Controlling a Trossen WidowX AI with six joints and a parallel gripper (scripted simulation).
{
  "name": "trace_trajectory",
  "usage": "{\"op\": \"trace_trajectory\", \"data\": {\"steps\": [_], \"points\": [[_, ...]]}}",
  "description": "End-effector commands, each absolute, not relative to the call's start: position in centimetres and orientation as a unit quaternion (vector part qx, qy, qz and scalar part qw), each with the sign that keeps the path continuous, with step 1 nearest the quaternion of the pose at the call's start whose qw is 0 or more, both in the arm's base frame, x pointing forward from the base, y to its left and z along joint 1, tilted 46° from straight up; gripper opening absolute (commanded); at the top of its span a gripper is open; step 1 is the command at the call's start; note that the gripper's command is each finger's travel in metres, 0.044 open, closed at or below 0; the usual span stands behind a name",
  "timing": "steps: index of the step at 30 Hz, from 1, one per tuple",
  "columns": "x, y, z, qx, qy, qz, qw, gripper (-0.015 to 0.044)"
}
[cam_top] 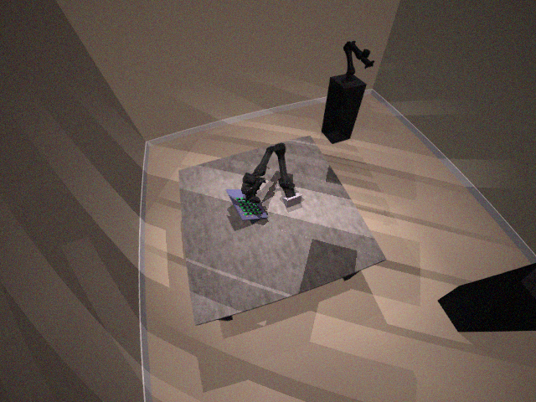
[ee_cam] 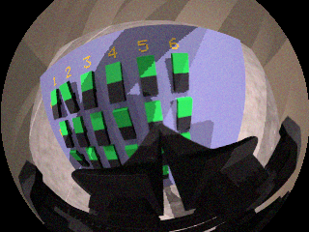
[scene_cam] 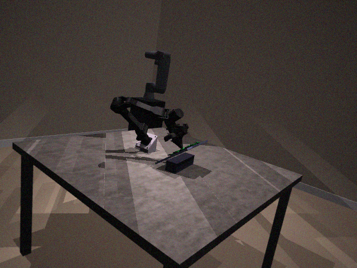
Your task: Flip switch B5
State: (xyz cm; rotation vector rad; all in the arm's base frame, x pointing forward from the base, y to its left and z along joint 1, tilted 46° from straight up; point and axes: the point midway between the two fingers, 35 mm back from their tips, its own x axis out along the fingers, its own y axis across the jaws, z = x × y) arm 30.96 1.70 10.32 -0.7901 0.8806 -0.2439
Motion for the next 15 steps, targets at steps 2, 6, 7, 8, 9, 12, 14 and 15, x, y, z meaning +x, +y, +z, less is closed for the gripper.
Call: {"op": "trace_trajectory", "data": {"steps": [2,6,7,8,9,12,14,15], "points": [[30.9,1.6,10.0,-0.373,0.417,-0.112,0.821,0.0000],[31.0,1.6,10.0,-0.373,0.417,-0.112,0.821,0.0000],[31.0,1.6,10.0,-0.373,0.417,-0.112,0.821,0.0000],[31.0,1.6,10.0,-0.373,0.417,-0.112,0.821,0.0000],[31.0,1.6,10.0,-0.373,0.417,-0.112,0.821,0.0000],[30.6,2.2,10.6,-0.369,0.417,-0.114,0.822,0.0000],[29.2,3.6,11.9,-0.368,0.425,-0.114,0.819,0.0000],[28.4,4.2,12.7,-0.369,0.427,-0.114,0.818,0.0000]]}}
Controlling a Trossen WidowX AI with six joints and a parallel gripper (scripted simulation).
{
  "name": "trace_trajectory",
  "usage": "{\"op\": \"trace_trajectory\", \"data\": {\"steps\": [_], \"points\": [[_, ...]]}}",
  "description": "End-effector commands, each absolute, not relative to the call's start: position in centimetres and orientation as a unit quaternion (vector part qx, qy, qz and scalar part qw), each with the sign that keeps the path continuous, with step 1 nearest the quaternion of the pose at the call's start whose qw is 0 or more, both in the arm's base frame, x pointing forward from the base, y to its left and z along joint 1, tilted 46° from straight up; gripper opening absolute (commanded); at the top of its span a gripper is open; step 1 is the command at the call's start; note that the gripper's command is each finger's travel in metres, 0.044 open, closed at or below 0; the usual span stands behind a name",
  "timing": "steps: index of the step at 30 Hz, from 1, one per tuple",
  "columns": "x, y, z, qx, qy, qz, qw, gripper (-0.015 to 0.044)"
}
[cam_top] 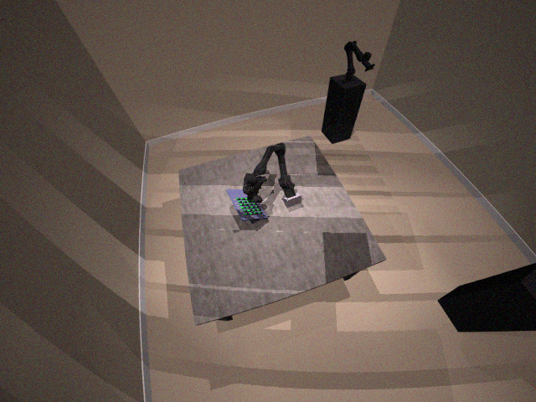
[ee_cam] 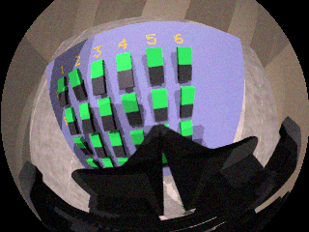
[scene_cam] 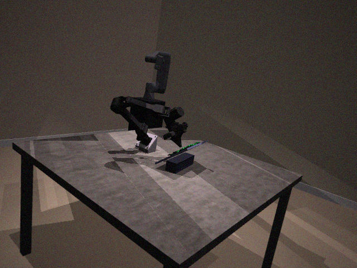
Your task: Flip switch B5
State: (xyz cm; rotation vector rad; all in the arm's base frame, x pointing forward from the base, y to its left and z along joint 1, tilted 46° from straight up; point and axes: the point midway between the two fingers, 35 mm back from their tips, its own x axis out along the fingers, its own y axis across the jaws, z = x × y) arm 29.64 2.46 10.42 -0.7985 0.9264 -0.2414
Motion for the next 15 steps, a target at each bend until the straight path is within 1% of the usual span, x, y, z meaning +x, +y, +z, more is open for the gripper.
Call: {"op": "trace_trajectory", "data": {"steps": [1,7,12,15], "points": [[27.7,4.7,13.4,-0.370,0.429,-0.115,0.816,0.0000],[27.1,5.0,13.9,-0.371,0.429,-0.116,0.815,0.0000],[25.4,7.6,11.1,-0.371,0.430,-0.116,0.815,0.0000],[25.3,7.8,11.0,-0.371,0.429,-0.116,0.815,0.0000]]}}
